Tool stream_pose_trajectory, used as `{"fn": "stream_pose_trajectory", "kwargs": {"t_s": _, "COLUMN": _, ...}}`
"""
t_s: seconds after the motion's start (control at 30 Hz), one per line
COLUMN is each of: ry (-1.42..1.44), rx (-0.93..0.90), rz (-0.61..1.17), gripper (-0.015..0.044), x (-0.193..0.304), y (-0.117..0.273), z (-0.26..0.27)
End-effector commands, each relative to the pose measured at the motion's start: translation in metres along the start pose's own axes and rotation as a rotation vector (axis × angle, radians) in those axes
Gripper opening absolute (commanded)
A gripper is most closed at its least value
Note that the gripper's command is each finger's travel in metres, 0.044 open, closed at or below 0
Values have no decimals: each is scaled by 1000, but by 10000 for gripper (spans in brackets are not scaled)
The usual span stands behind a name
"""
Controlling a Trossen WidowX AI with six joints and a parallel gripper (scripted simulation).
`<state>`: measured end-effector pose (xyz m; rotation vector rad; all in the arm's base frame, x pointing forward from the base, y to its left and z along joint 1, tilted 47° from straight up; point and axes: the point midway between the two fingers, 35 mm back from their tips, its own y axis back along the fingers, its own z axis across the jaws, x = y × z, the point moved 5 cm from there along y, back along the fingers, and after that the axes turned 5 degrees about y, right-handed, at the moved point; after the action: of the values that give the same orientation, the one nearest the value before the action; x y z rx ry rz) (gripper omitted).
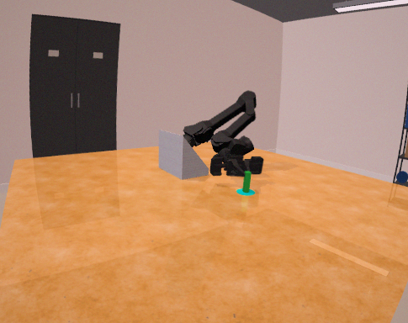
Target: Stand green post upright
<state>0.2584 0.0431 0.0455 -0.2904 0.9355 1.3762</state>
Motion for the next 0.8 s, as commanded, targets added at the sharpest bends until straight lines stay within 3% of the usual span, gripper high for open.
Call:
{"fn": "stream_pose_trajectory", "kwargs": {"t_s": 0.0, "ry": -6, "rx": 2, "rz": -6, "gripper": 23, "x": 0, "y": 0, "z": 0}}
{"fn": "stream_pose_trajectory", "kwargs": {"t_s": 0.07, "ry": -6, "rx": 2, "rz": -6, "gripper": 23, "x": 0, "y": 0, "z": 0}}
{"fn": "stream_pose_trajectory", "kwargs": {"t_s": 0.53, "ry": -6, "rx": 2, "rz": -6, "gripper": 390, "x": 0, "y": 0, "z": 0}}
{"fn": "stream_pose_trajectory", "kwargs": {"t_s": 0.77, "ry": -8, "rx": 5, "rz": -5, "gripper": 400, "x": -17, "y": -3, "z": 1}}
